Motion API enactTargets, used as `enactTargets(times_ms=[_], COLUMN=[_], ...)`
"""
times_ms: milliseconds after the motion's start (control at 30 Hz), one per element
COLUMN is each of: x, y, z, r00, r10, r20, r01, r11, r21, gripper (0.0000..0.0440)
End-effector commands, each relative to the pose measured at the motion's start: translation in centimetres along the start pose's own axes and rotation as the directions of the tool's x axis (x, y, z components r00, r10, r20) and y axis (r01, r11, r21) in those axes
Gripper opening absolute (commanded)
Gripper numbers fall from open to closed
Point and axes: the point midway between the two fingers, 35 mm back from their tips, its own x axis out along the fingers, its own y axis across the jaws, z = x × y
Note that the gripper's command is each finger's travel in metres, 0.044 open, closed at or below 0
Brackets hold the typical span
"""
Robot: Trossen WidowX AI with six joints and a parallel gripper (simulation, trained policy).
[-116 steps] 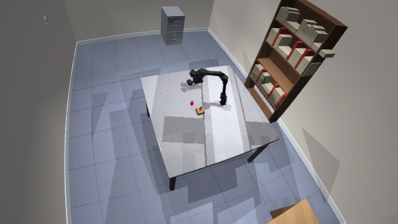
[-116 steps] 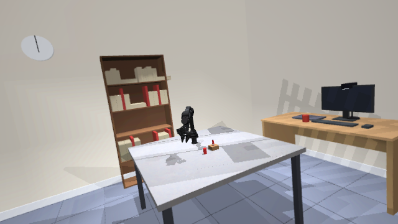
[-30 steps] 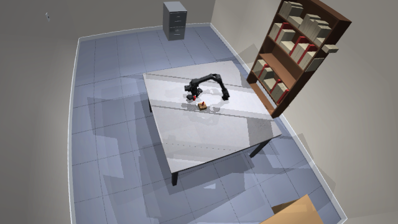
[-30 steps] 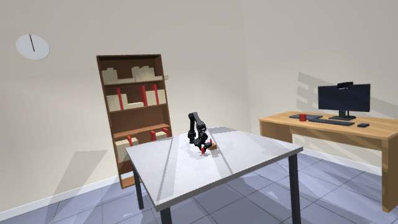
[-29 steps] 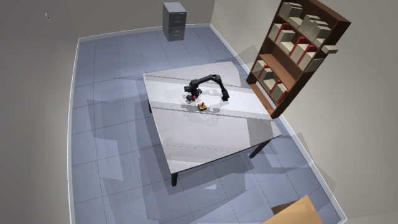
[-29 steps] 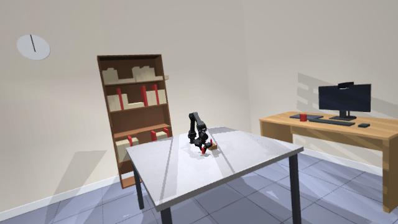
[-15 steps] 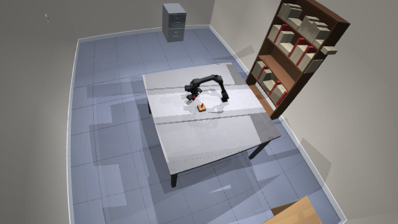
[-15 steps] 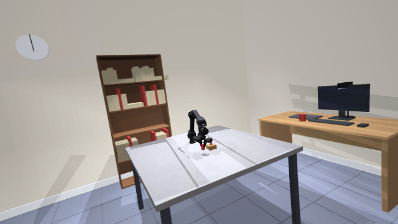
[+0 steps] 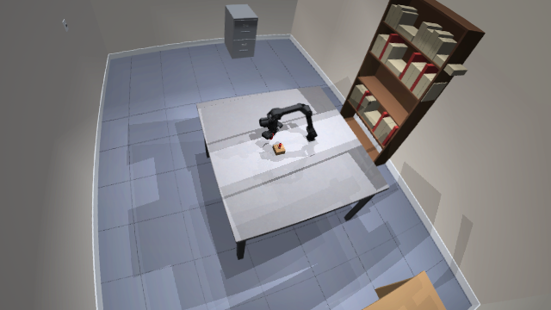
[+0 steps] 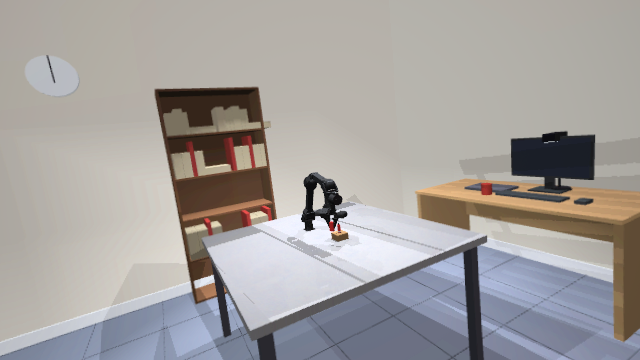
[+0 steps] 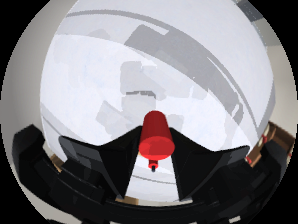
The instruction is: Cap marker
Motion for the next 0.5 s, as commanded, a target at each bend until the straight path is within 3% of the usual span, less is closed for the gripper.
enactTargets(times_ms=[0, 467], x=[-1.0, -3.1], y=[0.3, 0.1], z=[-1.7, -7.5], r00=[1.0, 0.999], r10=[0.002, -0.028], r20=[-0.01, -0.041], r01=[-0.002, 0.024], r11=[1.0, 0.996], r21=[-0.015, -0.087], gripper=[0.0032, 0.0001])
